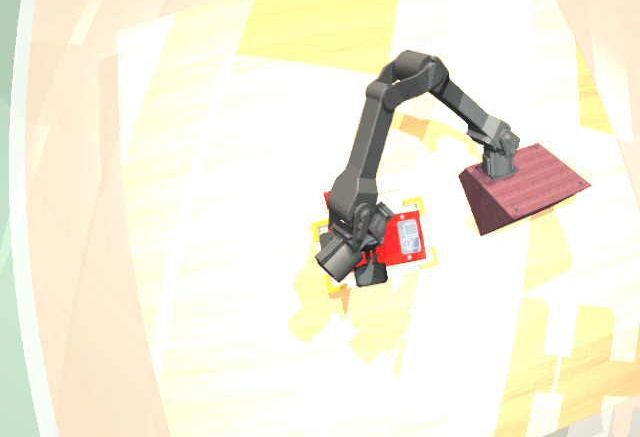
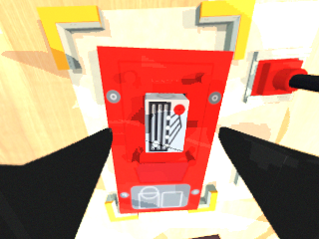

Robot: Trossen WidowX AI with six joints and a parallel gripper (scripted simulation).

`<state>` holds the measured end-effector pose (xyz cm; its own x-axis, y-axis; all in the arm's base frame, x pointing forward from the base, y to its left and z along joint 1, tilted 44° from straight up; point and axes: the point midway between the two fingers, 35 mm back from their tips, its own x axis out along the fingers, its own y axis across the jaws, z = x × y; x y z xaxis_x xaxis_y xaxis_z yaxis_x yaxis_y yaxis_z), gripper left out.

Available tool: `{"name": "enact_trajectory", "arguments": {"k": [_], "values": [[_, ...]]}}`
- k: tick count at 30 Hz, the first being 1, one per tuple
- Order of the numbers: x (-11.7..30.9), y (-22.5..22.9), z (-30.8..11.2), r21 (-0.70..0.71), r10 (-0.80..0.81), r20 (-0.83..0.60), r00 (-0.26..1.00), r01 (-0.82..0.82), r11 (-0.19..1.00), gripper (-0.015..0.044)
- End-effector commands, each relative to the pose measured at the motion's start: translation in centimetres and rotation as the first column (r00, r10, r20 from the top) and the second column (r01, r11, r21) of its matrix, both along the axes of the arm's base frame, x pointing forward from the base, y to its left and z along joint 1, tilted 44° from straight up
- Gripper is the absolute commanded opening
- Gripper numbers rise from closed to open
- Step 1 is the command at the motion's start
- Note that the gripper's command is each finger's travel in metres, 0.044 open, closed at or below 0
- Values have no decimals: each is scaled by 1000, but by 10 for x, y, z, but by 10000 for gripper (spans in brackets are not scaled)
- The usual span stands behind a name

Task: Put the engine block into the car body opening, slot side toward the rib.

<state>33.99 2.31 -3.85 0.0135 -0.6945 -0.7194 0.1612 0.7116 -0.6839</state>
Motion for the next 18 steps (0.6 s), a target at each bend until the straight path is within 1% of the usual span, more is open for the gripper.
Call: {"name": "enact_trajectory", "arguments": {"k": [1, 8, 18], "values": [[1, 7, 7, 6, 4, 12, 1000, -4, 1000, 440], [1, 7, 7, 6, 4, 12, 1000, -4, 1000, 440], [1, 7, 7, 6, 4, 12, 1000, -4, 1000, 177]]}}
